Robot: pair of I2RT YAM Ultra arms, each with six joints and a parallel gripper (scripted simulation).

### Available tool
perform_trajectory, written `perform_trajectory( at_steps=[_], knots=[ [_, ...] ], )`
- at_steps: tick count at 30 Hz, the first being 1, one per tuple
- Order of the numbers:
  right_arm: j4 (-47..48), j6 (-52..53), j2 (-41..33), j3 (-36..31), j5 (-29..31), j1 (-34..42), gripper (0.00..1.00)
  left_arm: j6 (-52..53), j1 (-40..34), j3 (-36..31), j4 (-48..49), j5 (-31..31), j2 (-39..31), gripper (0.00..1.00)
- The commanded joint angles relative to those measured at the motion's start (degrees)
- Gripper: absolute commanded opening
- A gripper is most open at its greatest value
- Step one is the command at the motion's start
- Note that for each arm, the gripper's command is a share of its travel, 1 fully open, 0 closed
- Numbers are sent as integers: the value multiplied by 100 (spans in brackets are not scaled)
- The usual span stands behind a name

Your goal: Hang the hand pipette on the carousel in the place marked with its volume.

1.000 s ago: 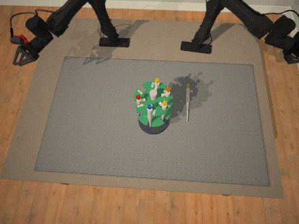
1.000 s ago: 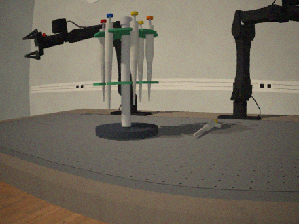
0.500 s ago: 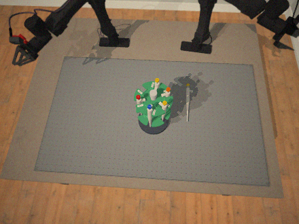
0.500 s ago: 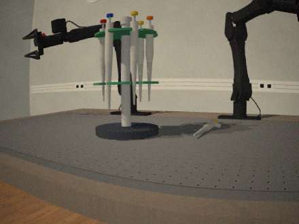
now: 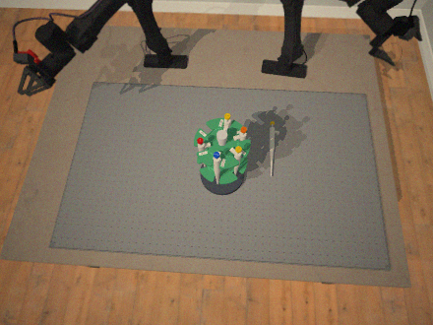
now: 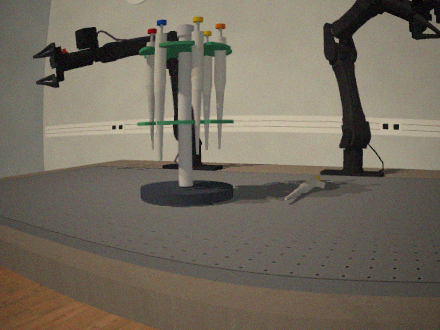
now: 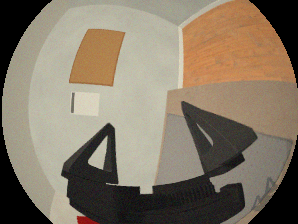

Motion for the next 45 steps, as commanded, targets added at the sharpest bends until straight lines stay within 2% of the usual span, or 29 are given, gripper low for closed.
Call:
perform_trajectory(
  at_steps=[1, 12, 18, 22, 25, 28, 31, 32, 35, 45],
  knots=[
    [-61, -82, -44, 162, -51, -30, 100, -436, -22, 192, -610, 236, -267, 100],
    [-61, -82, -44, 162, -51, -30, 100, -1702, 47, 440, -2370, 896, -914, 100],
    [-61, -82, -44, 162, -51, -30, 100, -2032, 65, 526, -2844, 1087, -1065, 100],
    [-61, -82, -44, 162, -51, -30, 100, -2500, 112, 663, -3501, 1377, -1242, 100],
    [-61, -82, -44, 162, -51, -30, 100, -2537, -31, 387, -3699, 1387, -1406, 100],
    [-61, -82, -44, 162, -51, -30, 100, -2925, 101, 646, -4115, 1599, -1574, 100],
    [-61, -82, -44, 162, -51, -30, 100, -2876, -138, 613, -4185, 1685, -1699, 100],
    [-61, -82, -44, 162, -51, -30, 100, -2791, -240, 370, -4234, 1735, -1647, 100],
    [-61, -82, -44, 162, -51, -30, 100, -2732, -379, 328, -4202, 1770, -1472, 100],
    [-61, -82, -44, 162, -51, -30, 100, -1292, -729, -591, -3074, 2769, -1026, 100]
  ],
)
